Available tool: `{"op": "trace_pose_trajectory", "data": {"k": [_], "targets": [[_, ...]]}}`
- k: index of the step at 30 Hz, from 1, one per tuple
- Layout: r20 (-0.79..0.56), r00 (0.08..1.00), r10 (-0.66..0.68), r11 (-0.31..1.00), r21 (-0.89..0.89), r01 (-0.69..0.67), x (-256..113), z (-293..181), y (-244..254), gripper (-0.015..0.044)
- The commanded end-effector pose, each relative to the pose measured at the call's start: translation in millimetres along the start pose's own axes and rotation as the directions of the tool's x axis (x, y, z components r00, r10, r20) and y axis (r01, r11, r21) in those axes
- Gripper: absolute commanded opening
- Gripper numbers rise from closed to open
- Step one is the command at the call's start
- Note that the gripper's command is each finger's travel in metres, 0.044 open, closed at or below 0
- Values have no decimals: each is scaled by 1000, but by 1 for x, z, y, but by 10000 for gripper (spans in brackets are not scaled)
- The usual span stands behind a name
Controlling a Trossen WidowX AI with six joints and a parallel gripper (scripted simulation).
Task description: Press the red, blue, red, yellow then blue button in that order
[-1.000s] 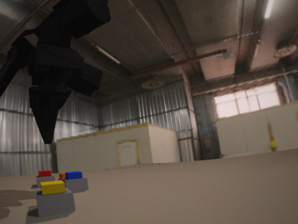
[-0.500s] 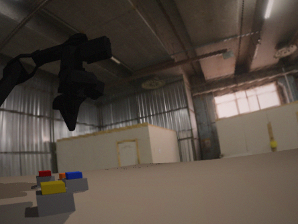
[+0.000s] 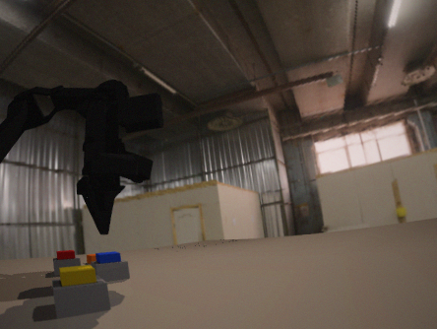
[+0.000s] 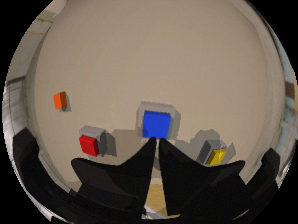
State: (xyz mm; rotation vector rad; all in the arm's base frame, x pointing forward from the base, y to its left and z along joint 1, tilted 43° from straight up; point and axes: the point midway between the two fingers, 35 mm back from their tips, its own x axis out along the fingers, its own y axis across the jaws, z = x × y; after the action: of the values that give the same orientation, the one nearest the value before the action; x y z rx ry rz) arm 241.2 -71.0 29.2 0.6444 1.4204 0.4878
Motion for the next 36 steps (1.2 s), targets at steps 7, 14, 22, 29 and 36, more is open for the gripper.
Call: {"op": "trace_pose_trajectory", "data": {"k": [7, 14, 22, 29, 36], "targets": [[11, 1000, 2, 1000, 7, -2, 14, 1, -1, 20], [12, 1000, 2, 1000, 6, -2, 26, 1, -1, 20], [12, 1000, 3, 1000, 6, -3, 38, 1, 0, 20], [12, 1000, 3, 1000, 6, -3, 39, 1, 0, 20], [12, 1000, 3, 1000, 6, -3, 39, 1, 0, 20]]}}
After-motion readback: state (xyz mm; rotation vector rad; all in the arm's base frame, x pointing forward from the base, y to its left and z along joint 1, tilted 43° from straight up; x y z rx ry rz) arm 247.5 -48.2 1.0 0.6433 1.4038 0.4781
